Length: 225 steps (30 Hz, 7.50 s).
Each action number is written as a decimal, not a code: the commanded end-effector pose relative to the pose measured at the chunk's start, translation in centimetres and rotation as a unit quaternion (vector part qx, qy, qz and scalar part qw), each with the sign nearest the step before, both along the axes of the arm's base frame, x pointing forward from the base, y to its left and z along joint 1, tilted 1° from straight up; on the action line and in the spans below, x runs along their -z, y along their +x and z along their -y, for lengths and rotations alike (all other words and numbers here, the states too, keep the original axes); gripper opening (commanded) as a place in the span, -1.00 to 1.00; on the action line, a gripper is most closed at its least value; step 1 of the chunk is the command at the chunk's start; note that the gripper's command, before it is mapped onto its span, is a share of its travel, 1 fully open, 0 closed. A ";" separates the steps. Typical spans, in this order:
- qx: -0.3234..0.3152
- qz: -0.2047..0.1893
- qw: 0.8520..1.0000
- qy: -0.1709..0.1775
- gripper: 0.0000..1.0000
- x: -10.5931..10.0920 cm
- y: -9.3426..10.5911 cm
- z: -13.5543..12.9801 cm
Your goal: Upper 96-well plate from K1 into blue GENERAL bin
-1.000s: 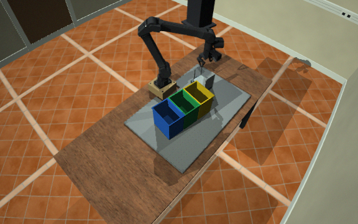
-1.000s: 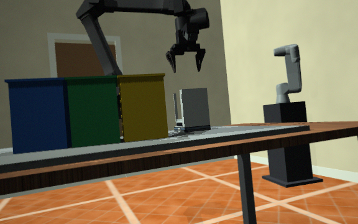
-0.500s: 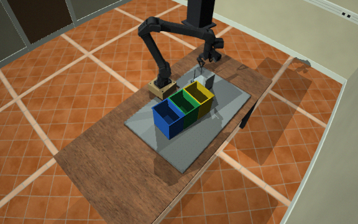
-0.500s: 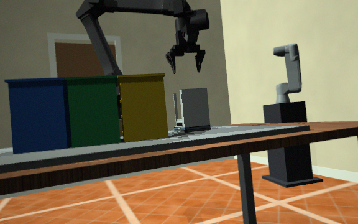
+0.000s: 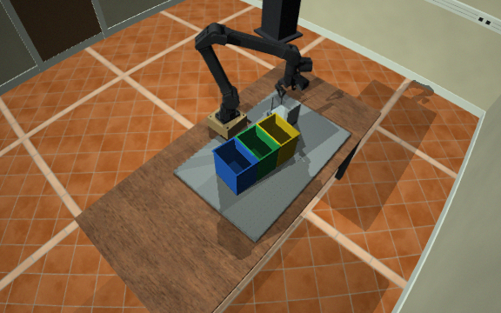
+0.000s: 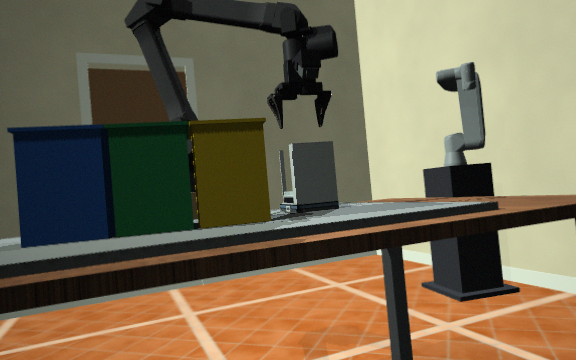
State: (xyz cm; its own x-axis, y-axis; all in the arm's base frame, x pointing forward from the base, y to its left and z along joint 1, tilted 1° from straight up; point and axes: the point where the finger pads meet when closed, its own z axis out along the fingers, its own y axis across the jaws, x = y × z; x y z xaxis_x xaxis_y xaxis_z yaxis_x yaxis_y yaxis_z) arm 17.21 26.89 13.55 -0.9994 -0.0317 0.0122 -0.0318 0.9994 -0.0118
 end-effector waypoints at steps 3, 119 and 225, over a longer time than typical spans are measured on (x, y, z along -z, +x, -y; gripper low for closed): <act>0.007 0.002 1.000 0.003 1.00 1.0 0.3 -0.4; 0.003 0.002 1.000 0.006 1.00 16.3 0.3 -0.3; 0.002 0.011 1.000 0.020 -1.00 15.0 1.3 -1.7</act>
State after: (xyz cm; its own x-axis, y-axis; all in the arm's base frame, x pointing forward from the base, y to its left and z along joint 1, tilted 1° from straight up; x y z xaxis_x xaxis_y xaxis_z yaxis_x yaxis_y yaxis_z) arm 17.10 26.91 -1.55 -0.9996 -0.0297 0.0020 -0.0297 0.9996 0.0002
